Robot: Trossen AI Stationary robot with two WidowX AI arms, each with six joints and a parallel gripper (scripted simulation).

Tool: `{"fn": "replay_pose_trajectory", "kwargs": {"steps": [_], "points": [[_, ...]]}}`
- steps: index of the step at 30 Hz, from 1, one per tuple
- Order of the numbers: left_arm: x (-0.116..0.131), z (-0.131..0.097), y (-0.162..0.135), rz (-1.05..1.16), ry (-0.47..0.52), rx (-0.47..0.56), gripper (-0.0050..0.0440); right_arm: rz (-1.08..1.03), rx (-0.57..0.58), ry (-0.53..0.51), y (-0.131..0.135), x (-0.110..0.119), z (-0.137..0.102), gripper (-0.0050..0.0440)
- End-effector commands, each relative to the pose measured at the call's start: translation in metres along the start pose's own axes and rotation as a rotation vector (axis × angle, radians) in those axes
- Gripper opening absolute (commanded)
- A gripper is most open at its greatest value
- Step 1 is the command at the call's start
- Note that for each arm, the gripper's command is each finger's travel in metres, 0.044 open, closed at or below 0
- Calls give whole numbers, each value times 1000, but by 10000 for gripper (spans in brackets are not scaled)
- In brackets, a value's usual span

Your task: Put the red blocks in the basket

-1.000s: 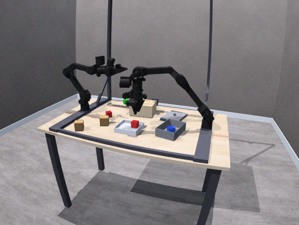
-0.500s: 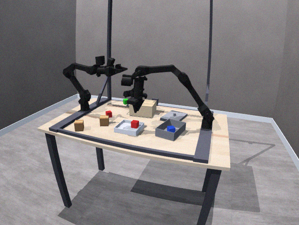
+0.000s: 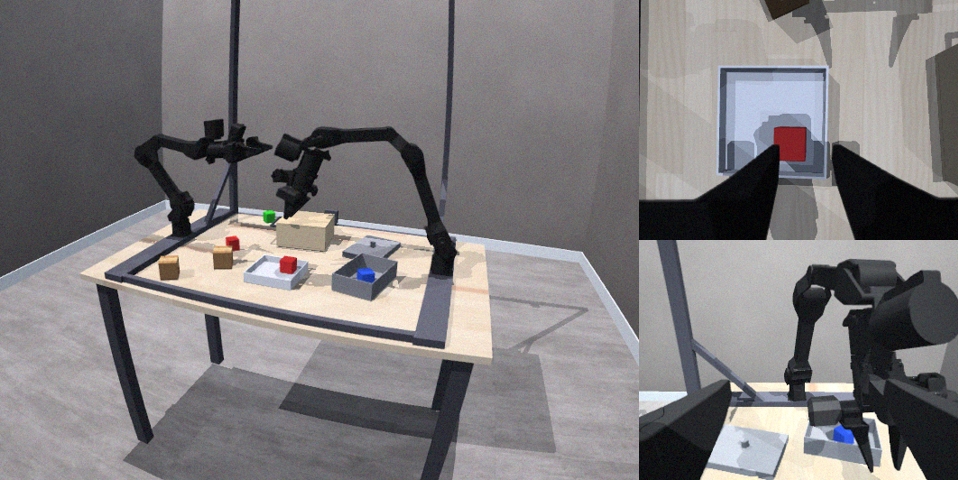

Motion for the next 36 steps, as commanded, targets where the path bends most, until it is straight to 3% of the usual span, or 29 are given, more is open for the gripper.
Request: {"fn": "replay_pose_trajectory", "kwargs": {"steps": [1, 3, 4, 8, 9, 19, 23, 36], "points": [[-5, -15, -1, -6, -68, 1, 150, -7, 17, -41, -4, -13, -2, 400], [-2, -17, -2, 0, -56, 4, 150, -7, 17, -41, -4, -13, -2, 400], [1, -1, -1, -3, -11, 9, 150, -7, 18, -41, -4, -13, -2, 400], [1, -2, 0, -4, -13, 9, 150, -7, 18, -41, -4, -13, -2, 400], [4, -13, -12, 4, -25, 21, 150, -11, 37, -41, -6, -15, -1, 400], [57, -9, -109, 63, 76, 92, 150, -9, 25, -45, -5, -15, -2, 400], [70, -9, -125, 75, 98, 102, 150, -9, 24, -45, -5, -15, -2, 400], [174, -10, -199, 171, 262, 117, 150, -9, 24, -45, -5, -15, -2, 400]]}}
Point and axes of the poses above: on each arm, the point midway between the two fingers, 35 mm back from their tips, its own z axis out along the fingers, its own y axis across the jaws, x = y × z, the point moved 6 cm from there along -z, back along the fingers, and after that the axes turned 8 degrees about -z, right-handed, at the moved point
